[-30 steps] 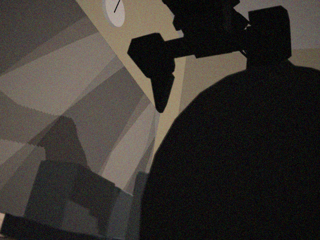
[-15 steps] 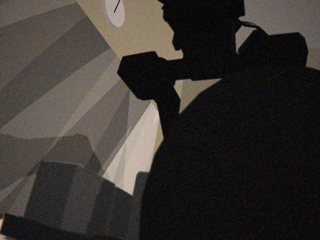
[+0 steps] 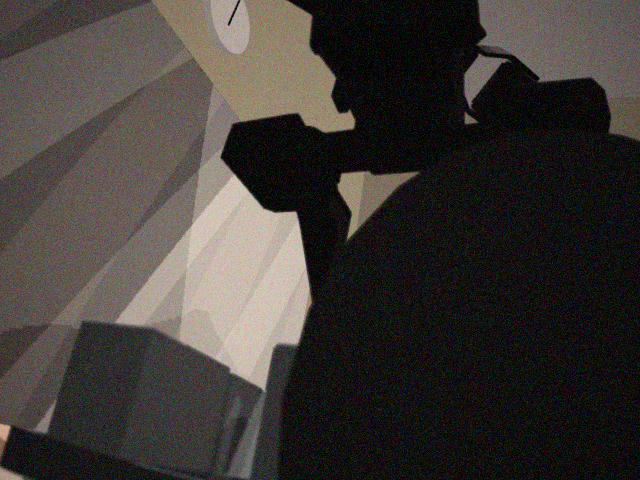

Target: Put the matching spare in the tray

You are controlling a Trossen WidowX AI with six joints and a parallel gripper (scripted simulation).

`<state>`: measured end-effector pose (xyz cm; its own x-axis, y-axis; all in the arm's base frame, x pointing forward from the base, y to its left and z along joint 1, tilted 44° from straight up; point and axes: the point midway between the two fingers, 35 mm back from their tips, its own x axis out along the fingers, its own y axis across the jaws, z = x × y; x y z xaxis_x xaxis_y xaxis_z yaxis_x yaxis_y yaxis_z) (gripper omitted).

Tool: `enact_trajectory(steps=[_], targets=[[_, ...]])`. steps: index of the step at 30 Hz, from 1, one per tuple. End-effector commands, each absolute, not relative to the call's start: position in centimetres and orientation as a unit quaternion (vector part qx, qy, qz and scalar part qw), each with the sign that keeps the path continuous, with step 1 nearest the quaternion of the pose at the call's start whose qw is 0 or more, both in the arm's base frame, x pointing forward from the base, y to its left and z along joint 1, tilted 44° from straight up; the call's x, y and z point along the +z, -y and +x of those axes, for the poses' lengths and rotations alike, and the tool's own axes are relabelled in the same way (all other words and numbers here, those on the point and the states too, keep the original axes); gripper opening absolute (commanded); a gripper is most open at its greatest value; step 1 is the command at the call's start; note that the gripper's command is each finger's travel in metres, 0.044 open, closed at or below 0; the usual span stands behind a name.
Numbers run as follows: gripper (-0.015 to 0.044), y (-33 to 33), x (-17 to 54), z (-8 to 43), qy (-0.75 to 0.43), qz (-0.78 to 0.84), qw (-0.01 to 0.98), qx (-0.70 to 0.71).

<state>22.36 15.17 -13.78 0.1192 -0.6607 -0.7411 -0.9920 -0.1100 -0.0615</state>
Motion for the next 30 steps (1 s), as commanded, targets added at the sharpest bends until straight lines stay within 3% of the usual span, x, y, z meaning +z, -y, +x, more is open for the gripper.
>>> enact_trajectory(steps=[1,30], targets=[[0.0300,-14.3,-14.4,22.2,-0.602,-0.690,0.283,0.283],[0.0300,-10.8,-17.7,22.8,-0.603,-0.691,0.283,0.282]])
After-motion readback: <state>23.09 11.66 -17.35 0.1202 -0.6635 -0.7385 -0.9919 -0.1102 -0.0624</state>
